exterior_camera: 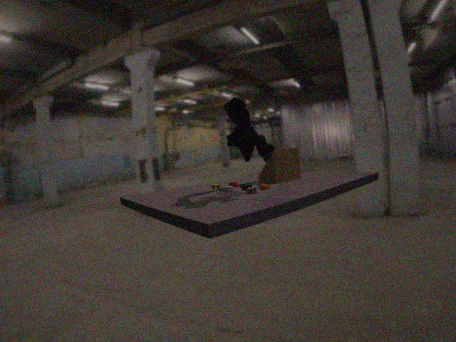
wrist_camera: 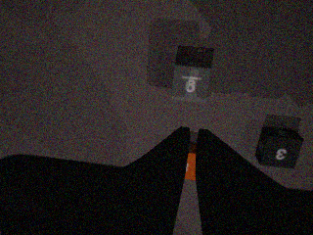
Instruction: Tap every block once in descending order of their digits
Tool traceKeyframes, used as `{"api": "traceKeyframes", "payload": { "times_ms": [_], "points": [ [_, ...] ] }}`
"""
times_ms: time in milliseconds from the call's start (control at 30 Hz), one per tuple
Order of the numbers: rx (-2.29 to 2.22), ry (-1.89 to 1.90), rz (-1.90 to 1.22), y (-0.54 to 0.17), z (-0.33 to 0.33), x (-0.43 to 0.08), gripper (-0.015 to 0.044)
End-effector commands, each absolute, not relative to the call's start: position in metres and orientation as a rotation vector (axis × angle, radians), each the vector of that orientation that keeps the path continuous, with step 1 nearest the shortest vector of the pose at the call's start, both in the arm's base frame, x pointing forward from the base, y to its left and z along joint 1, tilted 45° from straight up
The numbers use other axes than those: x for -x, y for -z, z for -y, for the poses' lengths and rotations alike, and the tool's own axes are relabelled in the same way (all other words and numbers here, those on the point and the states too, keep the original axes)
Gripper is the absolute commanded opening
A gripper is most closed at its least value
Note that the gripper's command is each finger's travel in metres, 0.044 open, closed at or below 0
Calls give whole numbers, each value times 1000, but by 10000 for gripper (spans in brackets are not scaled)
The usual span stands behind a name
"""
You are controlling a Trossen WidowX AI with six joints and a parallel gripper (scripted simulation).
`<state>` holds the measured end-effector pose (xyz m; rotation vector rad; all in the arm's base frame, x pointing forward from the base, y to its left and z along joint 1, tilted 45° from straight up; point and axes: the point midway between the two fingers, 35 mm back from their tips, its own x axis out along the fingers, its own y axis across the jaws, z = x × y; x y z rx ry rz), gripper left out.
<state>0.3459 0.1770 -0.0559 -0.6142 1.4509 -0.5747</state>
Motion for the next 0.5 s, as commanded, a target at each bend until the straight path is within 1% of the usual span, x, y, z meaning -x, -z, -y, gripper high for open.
{"api": "traceKeyframes", "payload": {
  "times_ms": [0,167,233,367,467],
  "points": [
    [618,590,-1473,59,-174,-326,20],
    [619,589,-1475,61,-174,-276,20],
    [620,590,-1476,61,-172,-264,20],
    [620,590,-1476,70,-165,-264,20],
    [620,591,-1474,104,-132,-265,20]
  ]
}}
